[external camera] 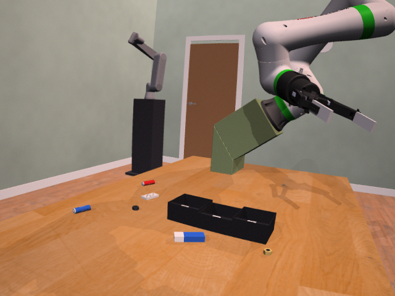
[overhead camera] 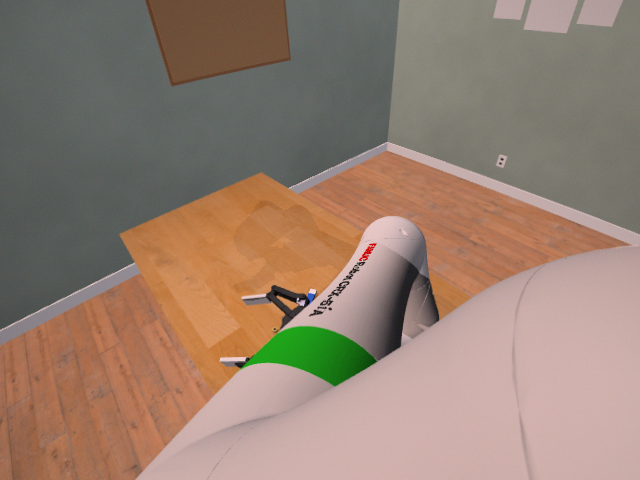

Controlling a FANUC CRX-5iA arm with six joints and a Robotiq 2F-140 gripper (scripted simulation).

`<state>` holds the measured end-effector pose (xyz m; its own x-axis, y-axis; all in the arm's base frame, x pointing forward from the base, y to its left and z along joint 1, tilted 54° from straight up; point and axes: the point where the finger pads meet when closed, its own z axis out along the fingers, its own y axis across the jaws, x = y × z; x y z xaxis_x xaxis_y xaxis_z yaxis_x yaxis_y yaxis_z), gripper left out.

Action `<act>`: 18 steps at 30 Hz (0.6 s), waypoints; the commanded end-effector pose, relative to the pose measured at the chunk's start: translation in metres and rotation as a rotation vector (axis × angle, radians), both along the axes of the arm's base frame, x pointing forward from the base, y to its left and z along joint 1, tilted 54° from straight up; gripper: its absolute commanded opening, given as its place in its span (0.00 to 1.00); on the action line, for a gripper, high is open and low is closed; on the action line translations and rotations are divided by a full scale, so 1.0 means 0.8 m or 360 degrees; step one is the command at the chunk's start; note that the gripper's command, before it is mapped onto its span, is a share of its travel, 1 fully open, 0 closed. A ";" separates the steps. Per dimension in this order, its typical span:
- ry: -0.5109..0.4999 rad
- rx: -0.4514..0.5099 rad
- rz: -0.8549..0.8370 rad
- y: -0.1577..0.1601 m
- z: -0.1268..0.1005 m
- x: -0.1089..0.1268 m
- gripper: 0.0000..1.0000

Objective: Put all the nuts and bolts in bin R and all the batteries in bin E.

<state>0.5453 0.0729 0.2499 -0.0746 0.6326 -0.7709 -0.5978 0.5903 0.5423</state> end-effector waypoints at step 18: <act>0.0000 0.0000 0.0000 0.008 -0.006 0.001 0.15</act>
<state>0.5453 0.0732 0.2497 -0.0748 0.6327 -0.7707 -0.5979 0.5901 0.5425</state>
